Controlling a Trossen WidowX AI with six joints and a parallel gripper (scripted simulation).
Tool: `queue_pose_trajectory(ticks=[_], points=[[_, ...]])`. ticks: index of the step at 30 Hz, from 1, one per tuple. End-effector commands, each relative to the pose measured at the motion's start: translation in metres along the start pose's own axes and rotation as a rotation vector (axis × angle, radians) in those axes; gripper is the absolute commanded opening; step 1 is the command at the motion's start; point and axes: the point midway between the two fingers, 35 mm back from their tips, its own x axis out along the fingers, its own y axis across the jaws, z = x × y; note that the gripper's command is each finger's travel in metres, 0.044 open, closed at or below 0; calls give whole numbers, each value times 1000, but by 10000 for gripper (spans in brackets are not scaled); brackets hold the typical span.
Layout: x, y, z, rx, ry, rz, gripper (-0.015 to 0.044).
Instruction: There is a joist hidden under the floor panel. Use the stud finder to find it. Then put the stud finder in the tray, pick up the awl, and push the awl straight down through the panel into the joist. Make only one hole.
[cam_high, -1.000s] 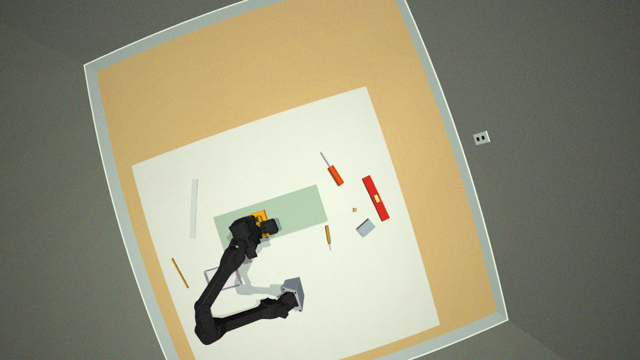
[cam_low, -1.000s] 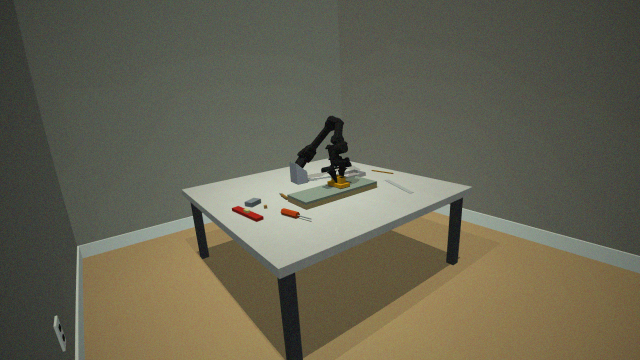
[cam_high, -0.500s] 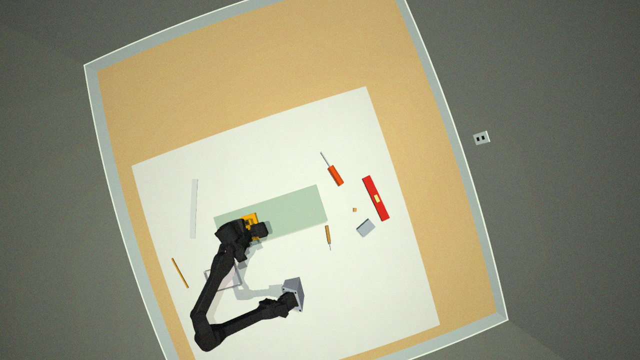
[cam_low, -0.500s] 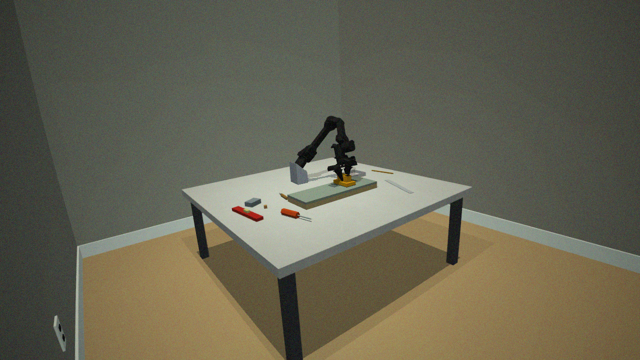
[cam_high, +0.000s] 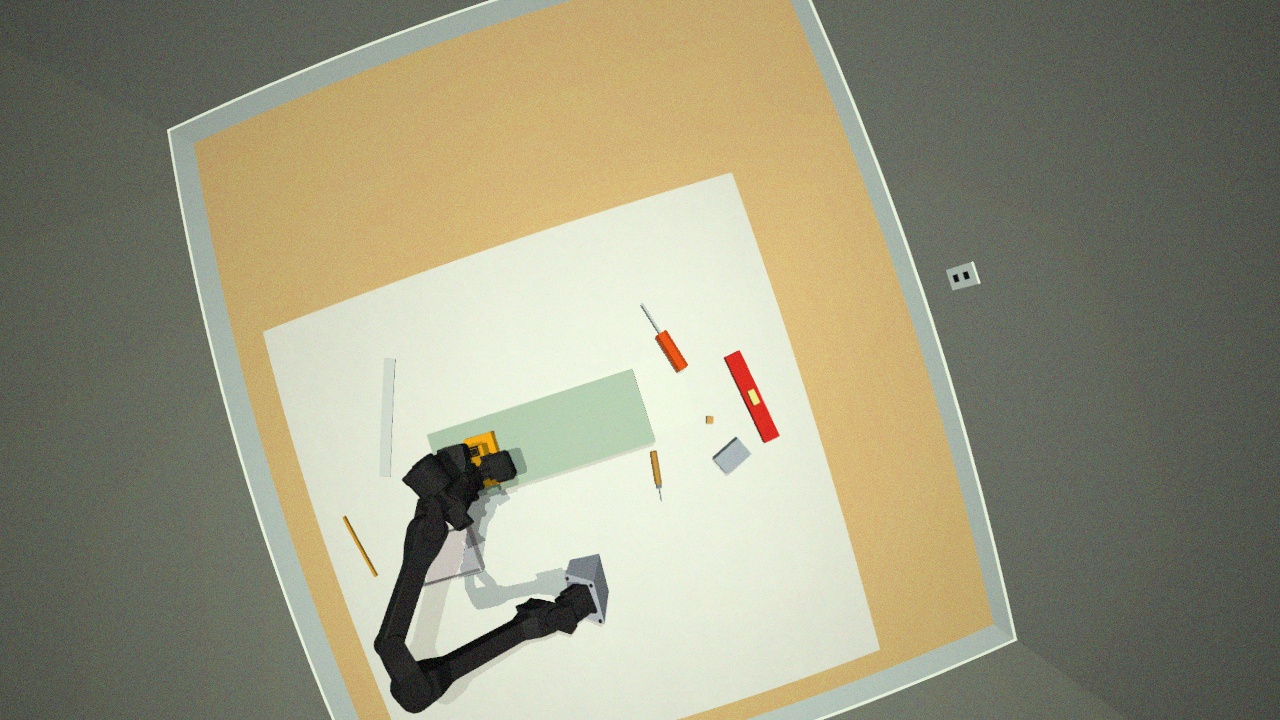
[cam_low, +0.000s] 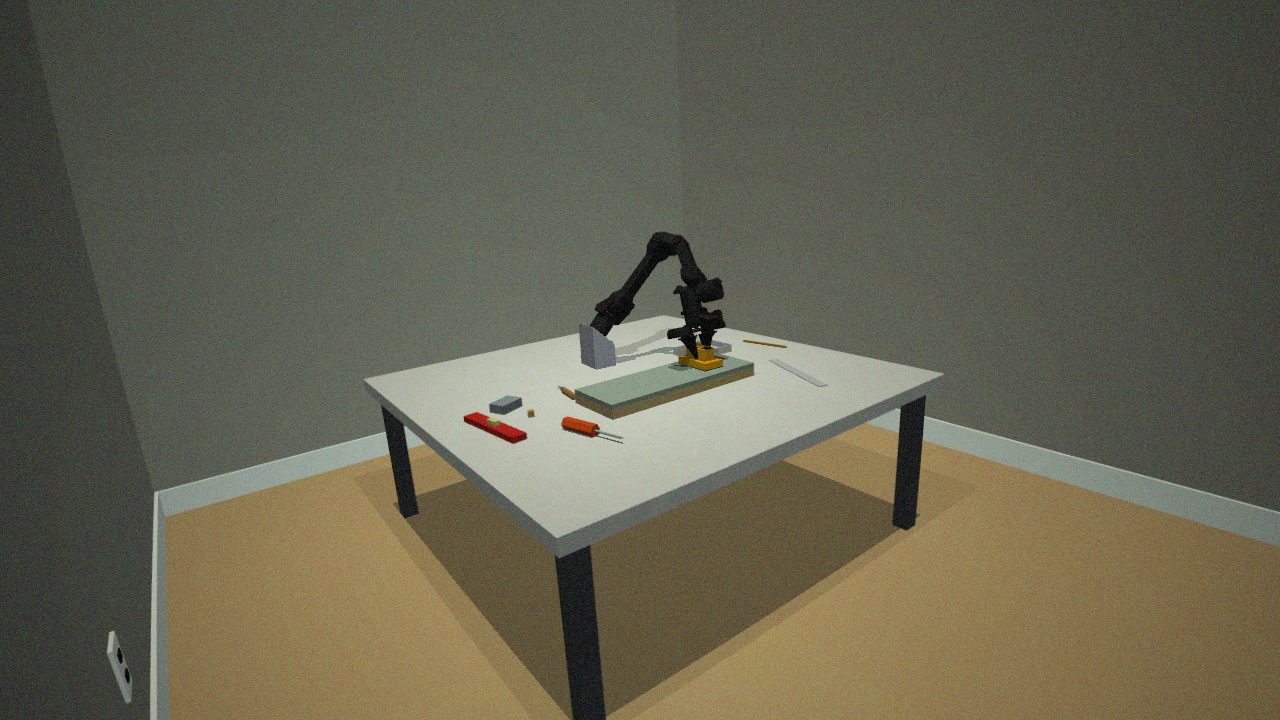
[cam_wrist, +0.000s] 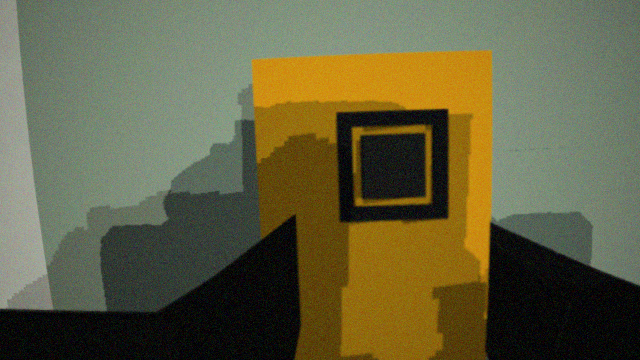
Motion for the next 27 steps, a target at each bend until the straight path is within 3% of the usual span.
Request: queue_pose_trajectory(ticks=[1, 15, 27], points=[[0, 23, -1, -14, 5, 21, 0], [-1, 67, -2, -14, 4, 24, 0], [-1, 62, 0, -6, -1, 13, 0]])
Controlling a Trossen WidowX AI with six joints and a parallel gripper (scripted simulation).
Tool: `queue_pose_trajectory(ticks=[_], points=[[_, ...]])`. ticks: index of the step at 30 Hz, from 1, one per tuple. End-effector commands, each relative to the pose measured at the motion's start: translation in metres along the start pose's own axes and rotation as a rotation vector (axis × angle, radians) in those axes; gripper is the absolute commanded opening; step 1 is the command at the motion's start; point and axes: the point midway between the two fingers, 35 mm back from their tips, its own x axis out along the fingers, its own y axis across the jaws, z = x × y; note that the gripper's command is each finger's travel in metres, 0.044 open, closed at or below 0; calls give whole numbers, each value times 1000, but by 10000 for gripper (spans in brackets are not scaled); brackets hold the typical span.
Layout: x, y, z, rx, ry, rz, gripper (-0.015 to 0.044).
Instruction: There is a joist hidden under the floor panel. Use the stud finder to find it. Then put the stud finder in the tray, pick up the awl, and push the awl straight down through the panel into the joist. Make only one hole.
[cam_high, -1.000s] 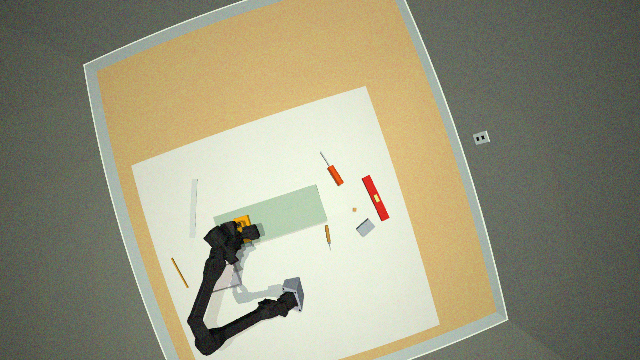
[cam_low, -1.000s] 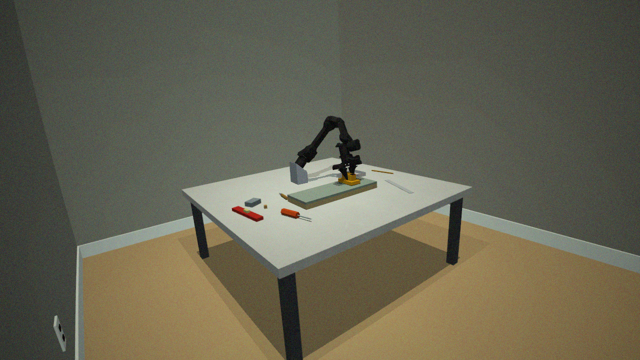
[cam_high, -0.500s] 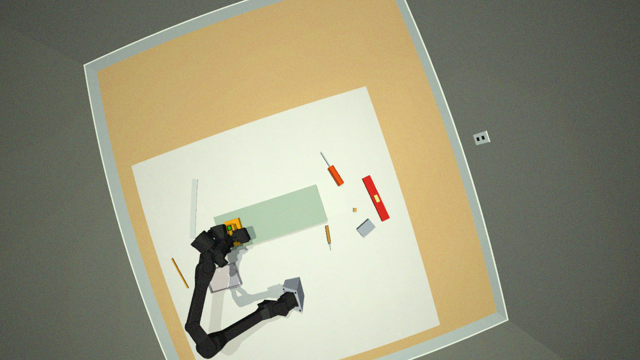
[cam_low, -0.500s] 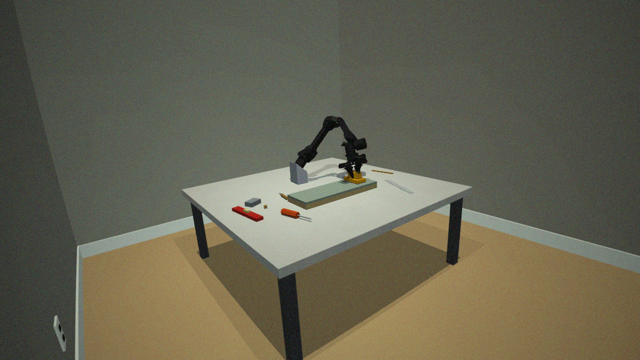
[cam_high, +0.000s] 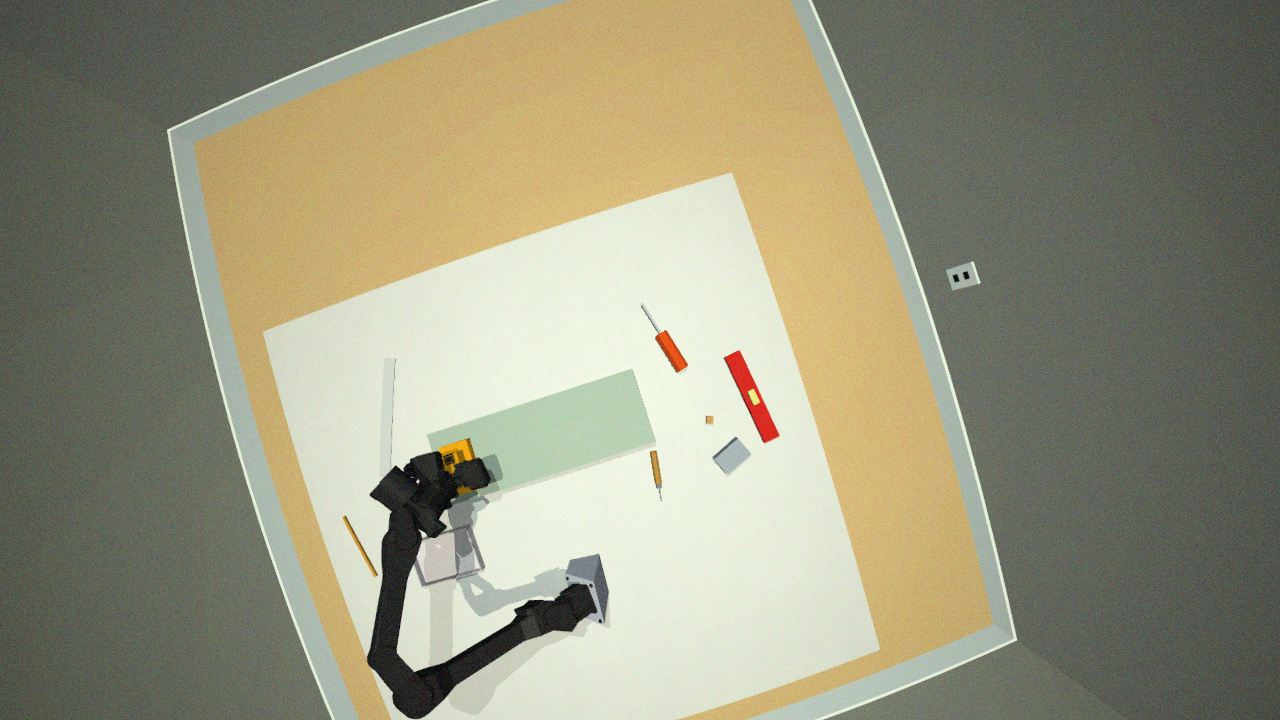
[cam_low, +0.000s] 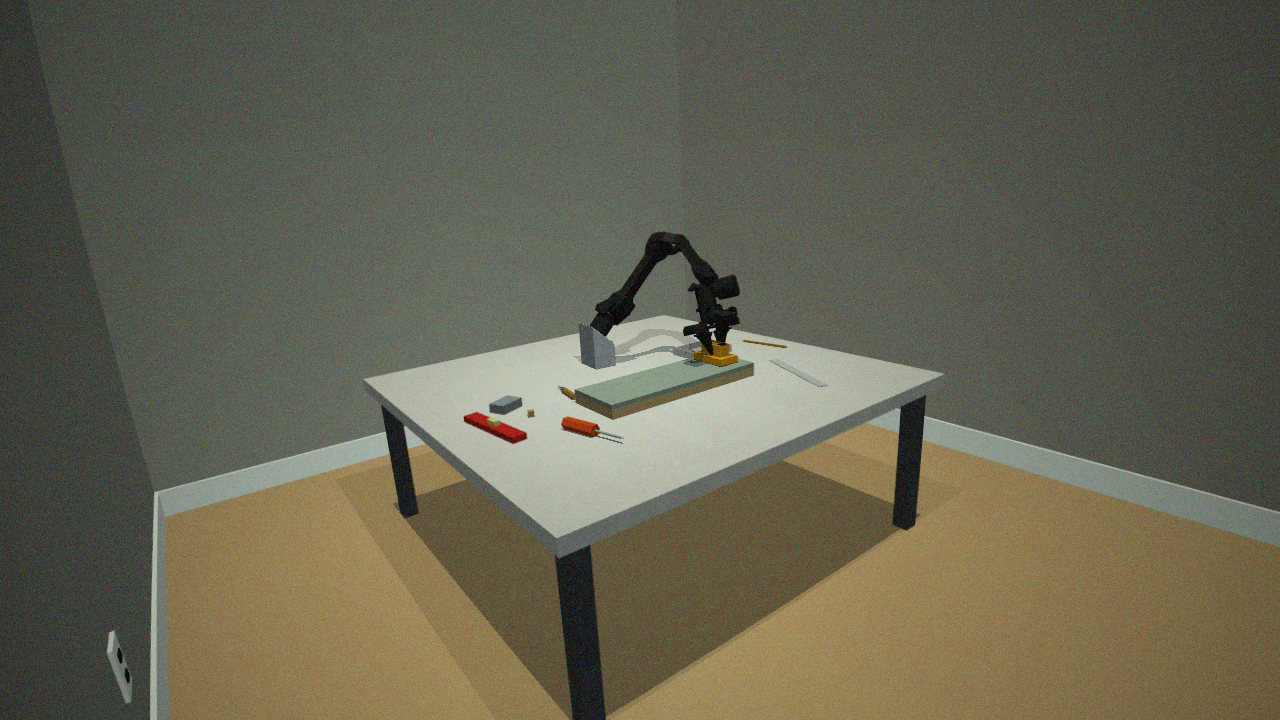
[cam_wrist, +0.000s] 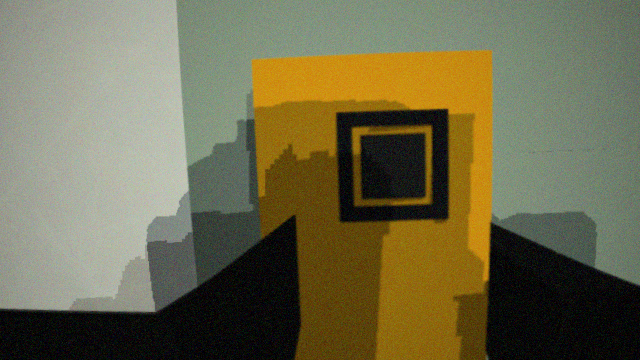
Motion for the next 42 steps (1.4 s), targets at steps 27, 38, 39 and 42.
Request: queue_pose_trajectory(ticks=[27, 38, 39, 42], points=[[1, -60, -1, -7, 6, 7, 0], [2, -95, -1, -7, 7, 5, 0], [2, -98, -1, -7, 7, 5, 0], [2, -108, -1, -7, 7, 4, 0]])
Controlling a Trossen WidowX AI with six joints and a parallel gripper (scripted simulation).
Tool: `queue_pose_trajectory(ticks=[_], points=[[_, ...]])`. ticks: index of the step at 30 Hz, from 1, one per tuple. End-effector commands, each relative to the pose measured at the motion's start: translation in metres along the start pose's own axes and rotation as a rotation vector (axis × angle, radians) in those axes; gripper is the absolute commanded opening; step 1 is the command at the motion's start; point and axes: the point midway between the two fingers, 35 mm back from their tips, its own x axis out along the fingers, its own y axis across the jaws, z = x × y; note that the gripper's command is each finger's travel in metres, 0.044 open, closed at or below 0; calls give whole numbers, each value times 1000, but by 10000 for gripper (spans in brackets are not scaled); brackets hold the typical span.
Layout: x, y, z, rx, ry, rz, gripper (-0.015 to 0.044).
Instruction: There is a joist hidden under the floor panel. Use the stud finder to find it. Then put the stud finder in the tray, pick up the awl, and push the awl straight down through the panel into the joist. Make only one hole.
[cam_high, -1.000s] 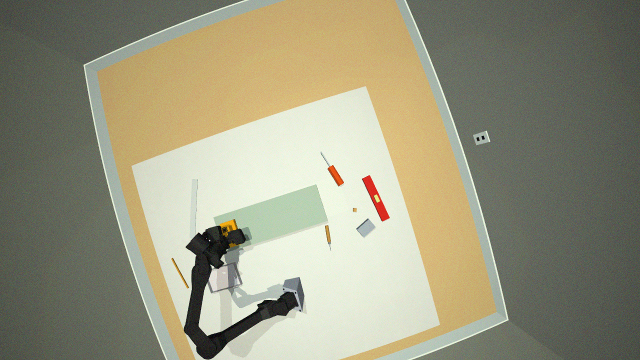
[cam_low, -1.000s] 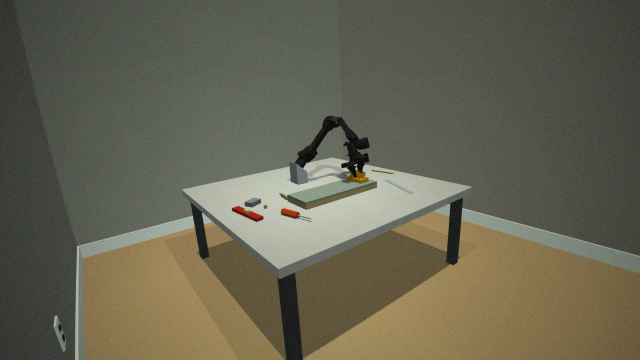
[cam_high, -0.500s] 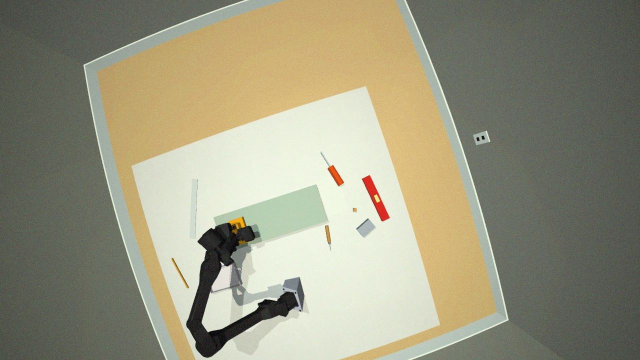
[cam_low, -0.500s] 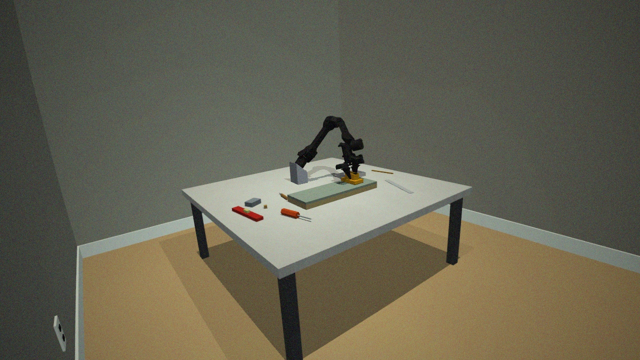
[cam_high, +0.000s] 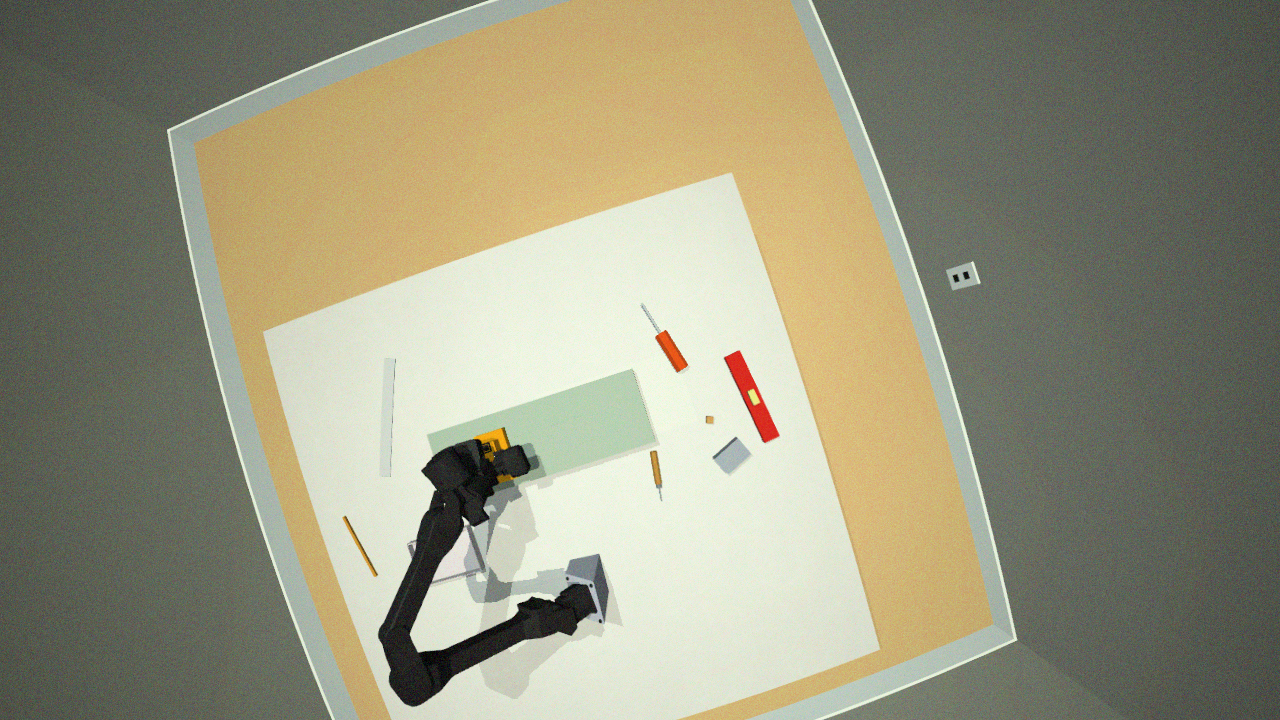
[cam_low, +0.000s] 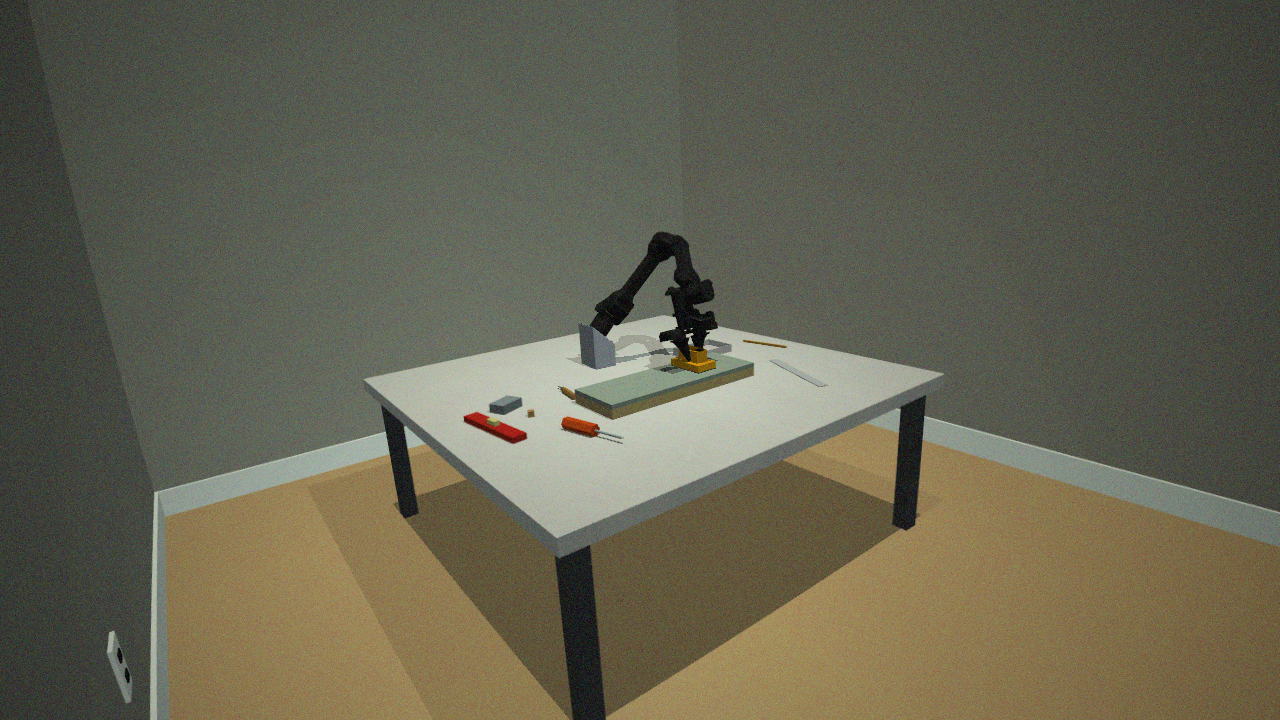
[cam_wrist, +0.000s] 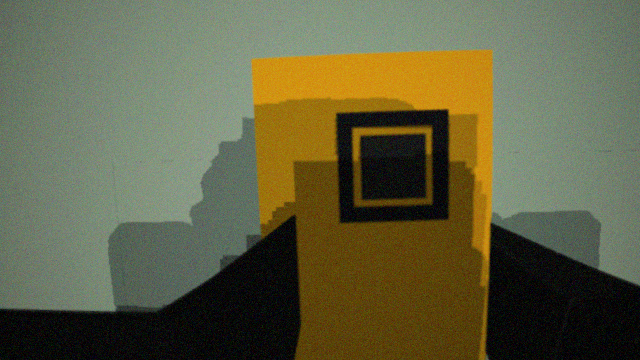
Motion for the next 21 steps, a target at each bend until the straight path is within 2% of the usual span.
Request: queue_pose_trajectory(ticks=[1, 21], points=[[1, -18, -1, 4, 1, -8, 0], [0, -82, -1, 3, 1, -11, 0]])
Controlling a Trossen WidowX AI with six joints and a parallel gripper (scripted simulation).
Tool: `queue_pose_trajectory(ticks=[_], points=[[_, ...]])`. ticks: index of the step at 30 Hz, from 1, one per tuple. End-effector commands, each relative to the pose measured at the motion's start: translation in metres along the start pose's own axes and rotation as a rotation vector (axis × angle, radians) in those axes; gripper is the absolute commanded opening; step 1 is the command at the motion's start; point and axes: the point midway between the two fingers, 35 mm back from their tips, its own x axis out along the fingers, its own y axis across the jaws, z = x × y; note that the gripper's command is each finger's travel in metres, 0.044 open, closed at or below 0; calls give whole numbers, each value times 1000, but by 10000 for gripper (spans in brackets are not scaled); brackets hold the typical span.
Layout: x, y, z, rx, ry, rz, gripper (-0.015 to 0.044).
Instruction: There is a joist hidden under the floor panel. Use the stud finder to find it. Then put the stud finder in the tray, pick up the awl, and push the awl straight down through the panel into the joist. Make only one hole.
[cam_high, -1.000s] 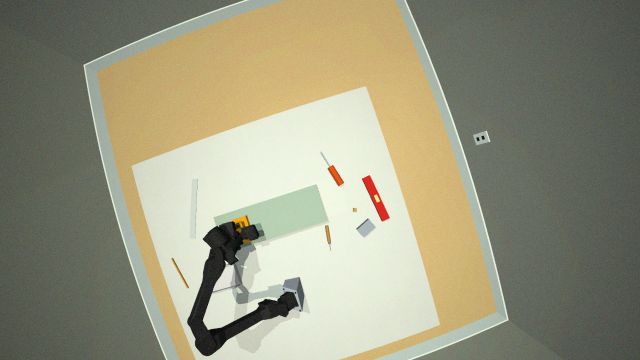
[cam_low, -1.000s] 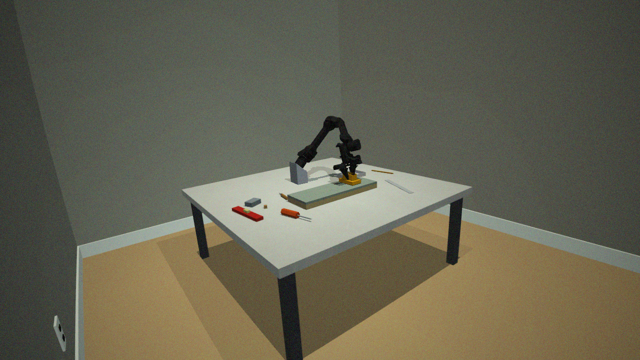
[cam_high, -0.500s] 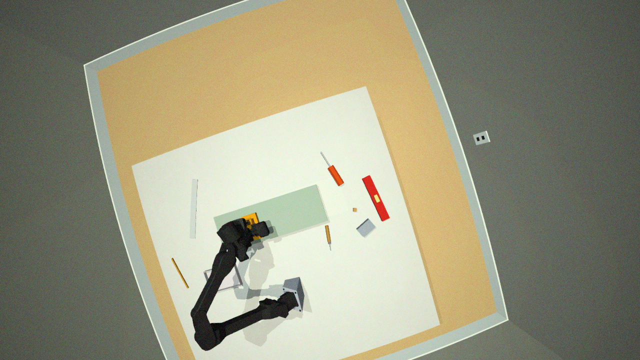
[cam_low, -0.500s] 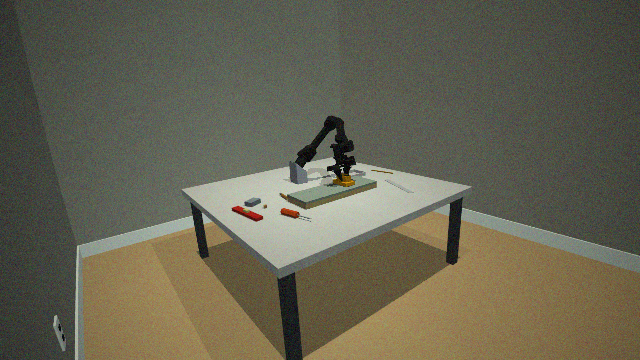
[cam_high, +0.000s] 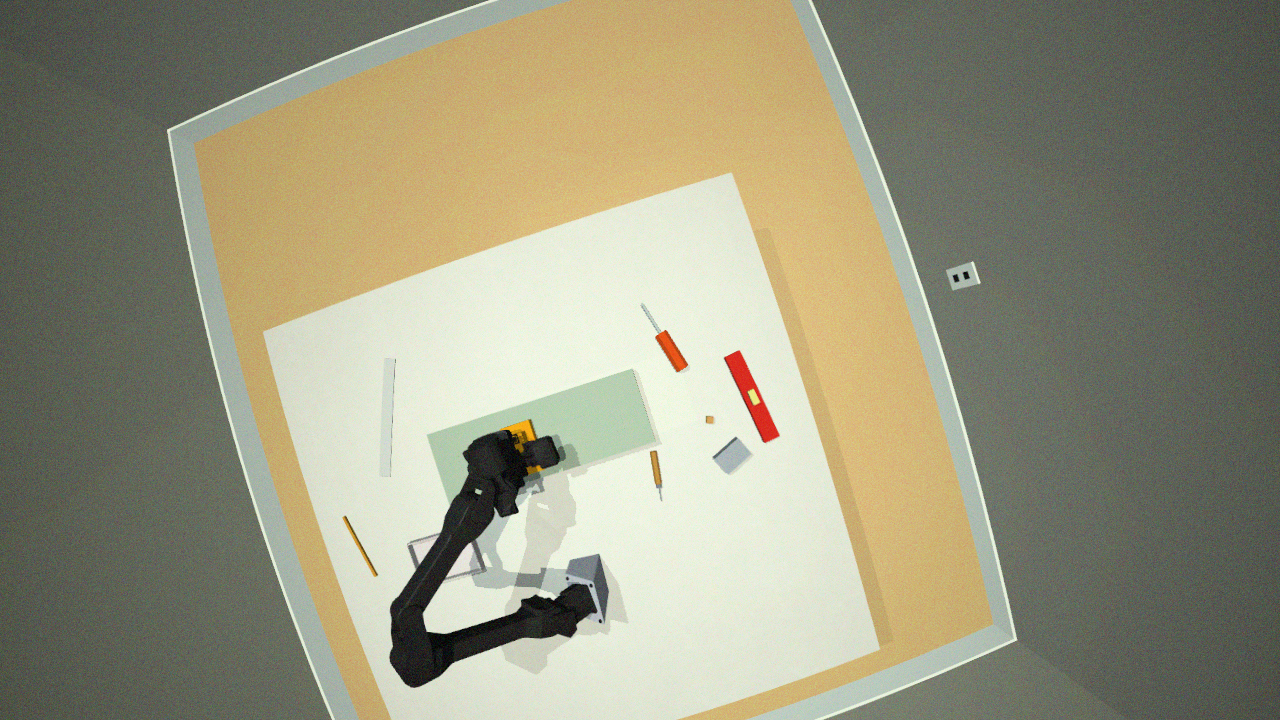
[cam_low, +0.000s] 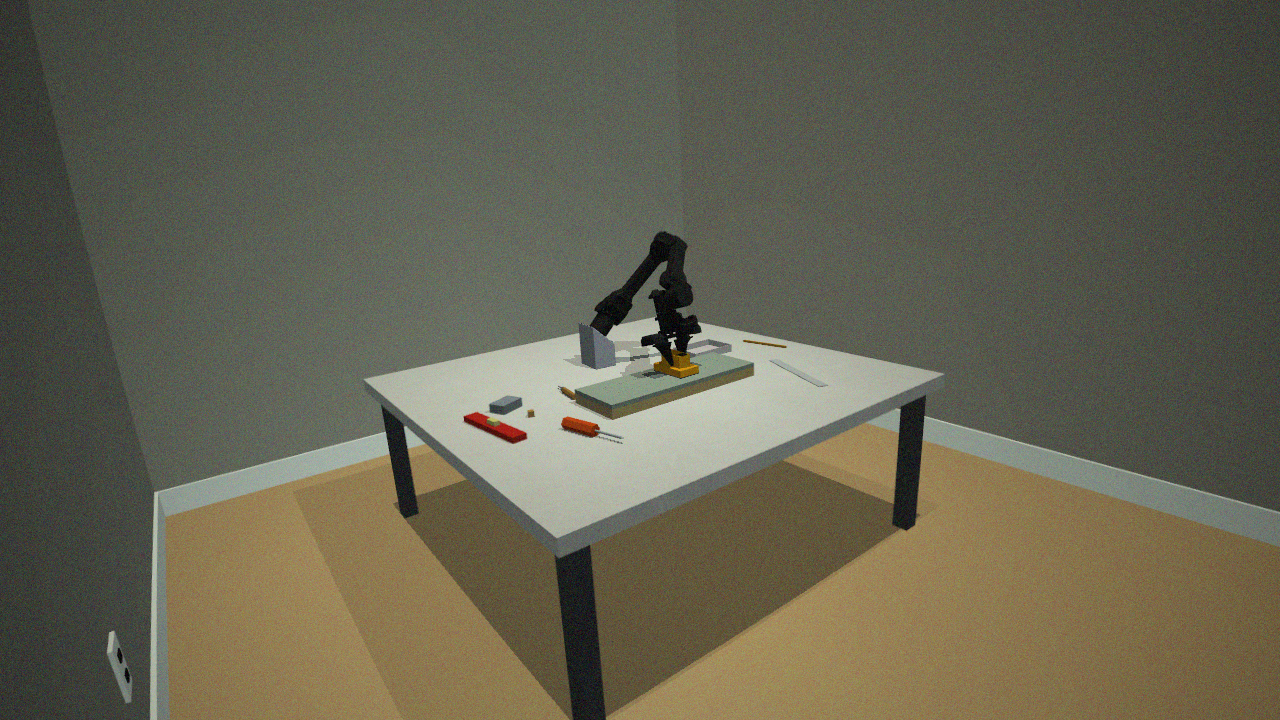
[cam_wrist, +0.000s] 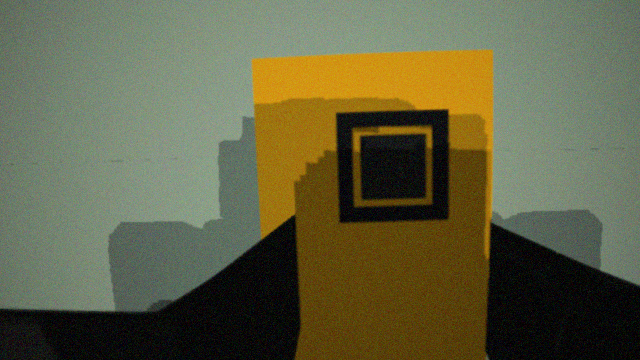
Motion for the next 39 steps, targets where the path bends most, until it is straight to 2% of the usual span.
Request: queue_pose_trajectory(ticks=[1, 39], points=[[0, -18, 0, 2, -1, -9, 0], [-2, -138, 0, -1, -1, -15, 0]])
